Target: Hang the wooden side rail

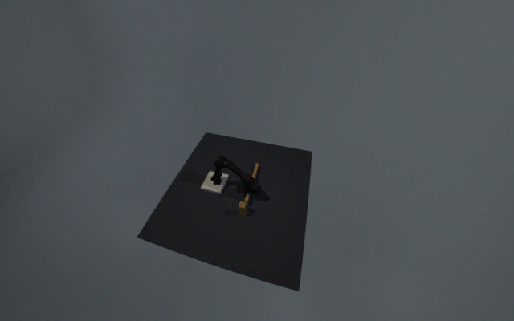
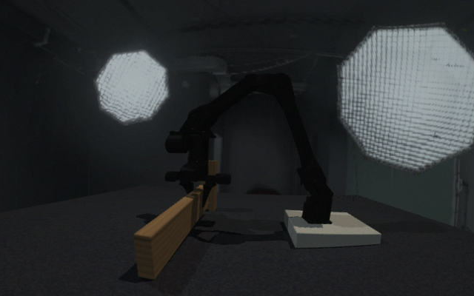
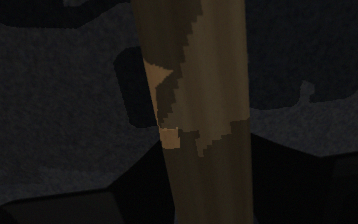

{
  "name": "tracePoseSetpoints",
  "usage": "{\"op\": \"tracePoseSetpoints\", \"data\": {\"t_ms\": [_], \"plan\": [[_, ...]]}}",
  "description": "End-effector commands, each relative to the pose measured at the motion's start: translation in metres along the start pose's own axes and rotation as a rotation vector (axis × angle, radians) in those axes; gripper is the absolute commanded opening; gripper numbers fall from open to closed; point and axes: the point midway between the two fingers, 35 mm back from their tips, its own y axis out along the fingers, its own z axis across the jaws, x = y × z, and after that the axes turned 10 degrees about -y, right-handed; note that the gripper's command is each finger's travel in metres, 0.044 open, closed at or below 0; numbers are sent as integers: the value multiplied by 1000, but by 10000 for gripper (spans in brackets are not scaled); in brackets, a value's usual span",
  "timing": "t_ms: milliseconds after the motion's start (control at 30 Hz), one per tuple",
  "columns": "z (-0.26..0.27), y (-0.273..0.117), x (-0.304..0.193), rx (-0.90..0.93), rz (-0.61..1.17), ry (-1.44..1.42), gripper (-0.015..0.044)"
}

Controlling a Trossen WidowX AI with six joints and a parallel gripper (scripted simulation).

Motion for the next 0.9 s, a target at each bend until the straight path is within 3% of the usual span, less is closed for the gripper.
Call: {"op": "tracePoseSetpoints", "data": {"t_ms": [0,867], "plan": [[-2,-2,-2,-10,6,-3,0],[1,-2,-4,-10,6,-3,0]]}}
